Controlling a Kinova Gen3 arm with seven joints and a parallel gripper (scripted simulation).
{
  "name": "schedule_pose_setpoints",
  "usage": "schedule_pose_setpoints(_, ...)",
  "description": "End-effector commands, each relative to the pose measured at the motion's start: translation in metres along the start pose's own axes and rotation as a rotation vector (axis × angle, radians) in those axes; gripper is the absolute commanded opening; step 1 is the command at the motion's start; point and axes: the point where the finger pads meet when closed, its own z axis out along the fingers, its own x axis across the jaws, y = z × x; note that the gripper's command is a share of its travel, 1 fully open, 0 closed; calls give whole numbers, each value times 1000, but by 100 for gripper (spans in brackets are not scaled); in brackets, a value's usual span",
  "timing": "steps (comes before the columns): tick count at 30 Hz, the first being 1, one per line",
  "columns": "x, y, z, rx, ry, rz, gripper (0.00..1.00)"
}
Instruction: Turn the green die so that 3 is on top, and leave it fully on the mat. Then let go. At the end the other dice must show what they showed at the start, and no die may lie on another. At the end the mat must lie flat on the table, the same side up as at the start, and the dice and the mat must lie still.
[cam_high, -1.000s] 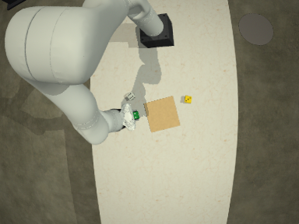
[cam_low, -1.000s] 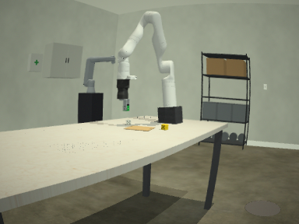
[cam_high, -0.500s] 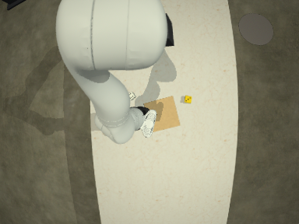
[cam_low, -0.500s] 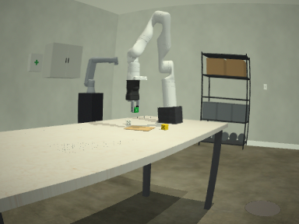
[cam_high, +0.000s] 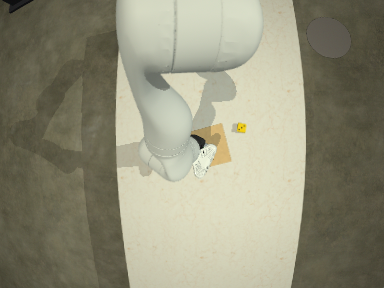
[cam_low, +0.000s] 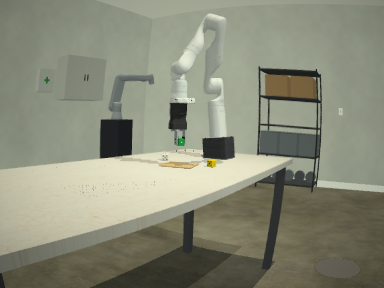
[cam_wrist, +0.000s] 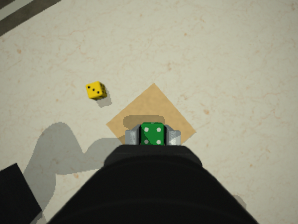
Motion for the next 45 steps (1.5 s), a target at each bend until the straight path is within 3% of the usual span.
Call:
schedule_pose_setpoints(1, -2, -1, 0, -3, 0, 11, 57)
schedule_pose_setpoints(21, -3, -2, 1, 31, -3, 14, 57)
schedule_pose_setpoints(35, -2, -2, 0, 152, -1, 15, 57)
schedule_pose_setpoints(45, -2, -1, 1, 282, -1, 15, 57)
